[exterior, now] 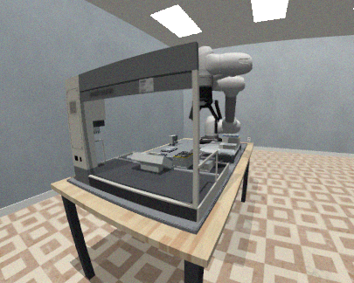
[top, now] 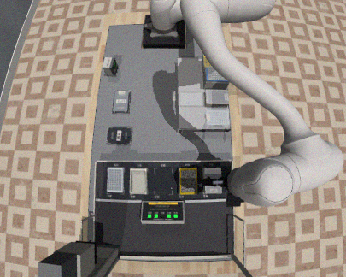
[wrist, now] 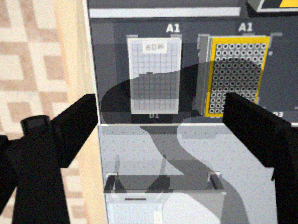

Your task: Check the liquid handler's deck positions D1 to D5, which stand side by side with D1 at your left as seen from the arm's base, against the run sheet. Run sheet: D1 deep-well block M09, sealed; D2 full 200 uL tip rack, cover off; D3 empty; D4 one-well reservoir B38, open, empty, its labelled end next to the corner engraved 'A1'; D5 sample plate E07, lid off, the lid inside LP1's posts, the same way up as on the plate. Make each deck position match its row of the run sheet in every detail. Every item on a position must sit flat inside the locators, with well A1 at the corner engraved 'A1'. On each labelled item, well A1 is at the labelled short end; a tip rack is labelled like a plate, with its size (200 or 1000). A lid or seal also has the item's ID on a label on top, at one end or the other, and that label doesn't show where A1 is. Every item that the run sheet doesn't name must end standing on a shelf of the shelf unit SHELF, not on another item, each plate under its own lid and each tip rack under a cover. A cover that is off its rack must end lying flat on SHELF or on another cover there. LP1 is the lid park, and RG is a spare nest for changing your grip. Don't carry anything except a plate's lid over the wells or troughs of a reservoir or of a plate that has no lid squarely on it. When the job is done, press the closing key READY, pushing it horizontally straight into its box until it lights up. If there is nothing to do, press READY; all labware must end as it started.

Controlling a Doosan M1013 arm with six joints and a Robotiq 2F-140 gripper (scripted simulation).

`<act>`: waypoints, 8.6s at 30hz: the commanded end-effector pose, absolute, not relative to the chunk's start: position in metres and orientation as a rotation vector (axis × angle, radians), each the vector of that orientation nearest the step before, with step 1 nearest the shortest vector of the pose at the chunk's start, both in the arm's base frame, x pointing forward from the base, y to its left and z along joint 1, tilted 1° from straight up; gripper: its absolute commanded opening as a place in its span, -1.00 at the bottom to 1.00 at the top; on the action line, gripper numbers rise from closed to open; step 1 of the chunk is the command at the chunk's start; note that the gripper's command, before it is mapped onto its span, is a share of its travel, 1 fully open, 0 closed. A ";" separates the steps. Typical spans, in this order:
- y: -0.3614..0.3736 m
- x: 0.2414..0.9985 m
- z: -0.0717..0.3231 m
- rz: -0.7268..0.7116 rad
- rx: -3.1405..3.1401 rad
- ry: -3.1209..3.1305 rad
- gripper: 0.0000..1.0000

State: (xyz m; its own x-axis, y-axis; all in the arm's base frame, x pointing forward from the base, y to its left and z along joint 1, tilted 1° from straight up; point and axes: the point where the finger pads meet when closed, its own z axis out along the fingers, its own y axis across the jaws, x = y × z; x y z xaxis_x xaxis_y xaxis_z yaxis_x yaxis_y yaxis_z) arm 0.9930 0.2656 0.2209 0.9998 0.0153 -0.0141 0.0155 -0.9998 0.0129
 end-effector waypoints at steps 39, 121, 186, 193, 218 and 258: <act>0.181 0.939 0.275 -0.013 3.132 0.000 0.59; 0.019 0.832 0.279 -0.013 3.129 0.001 0.59; -0.147 0.832 0.275 -0.024 3.129 0.023 0.59; -0.147 0.832 0.275 -0.024 3.129 0.023 0.59; -0.147 0.832 0.275 -0.024 3.129 0.023 0.59; -0.229 0.831 0.275 -0.025 3.129 0.027 0.59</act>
State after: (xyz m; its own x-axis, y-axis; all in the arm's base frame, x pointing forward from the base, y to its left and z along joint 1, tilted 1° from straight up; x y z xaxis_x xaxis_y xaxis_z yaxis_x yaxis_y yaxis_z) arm 0.8317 -0.2272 0.2787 0.9999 0.0141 -0.0092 0.0142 -0.9998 0.0106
